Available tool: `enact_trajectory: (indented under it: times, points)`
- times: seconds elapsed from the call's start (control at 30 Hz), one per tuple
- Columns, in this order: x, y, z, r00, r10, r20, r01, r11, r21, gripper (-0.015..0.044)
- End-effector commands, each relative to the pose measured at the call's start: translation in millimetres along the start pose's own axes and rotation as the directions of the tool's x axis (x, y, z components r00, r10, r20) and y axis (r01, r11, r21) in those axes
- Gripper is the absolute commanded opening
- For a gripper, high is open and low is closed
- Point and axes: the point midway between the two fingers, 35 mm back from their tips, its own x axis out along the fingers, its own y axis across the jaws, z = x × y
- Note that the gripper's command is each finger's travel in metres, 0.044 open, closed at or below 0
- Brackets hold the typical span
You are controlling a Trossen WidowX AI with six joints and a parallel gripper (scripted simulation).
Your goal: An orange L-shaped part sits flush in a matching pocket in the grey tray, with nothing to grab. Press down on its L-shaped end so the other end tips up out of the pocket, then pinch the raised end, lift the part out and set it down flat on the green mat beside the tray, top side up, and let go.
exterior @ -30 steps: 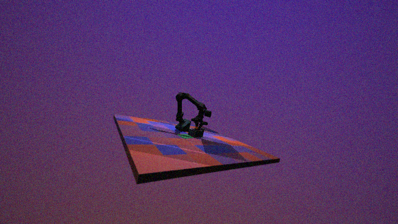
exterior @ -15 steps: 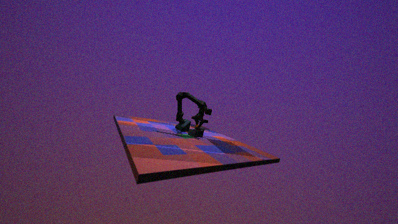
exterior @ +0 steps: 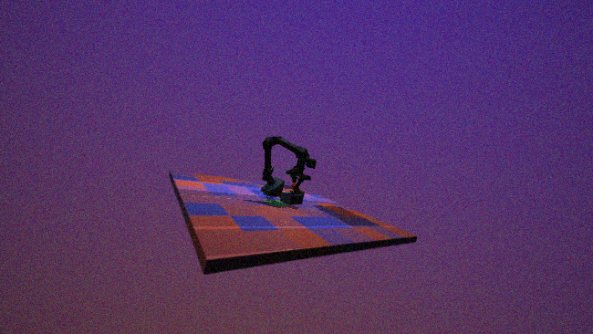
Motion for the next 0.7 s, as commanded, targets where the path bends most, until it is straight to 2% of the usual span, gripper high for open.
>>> enact_trajectory:
  times: [0.0,0.67]
  points:
    - [-10,1,-1,1.000,0.004,-0.008,-0.004,1.000,0.005,0.0000]
    - [-36,1,-1,1.000,0.004,-0.009,-0.004,1.000,0.005,0.0000]
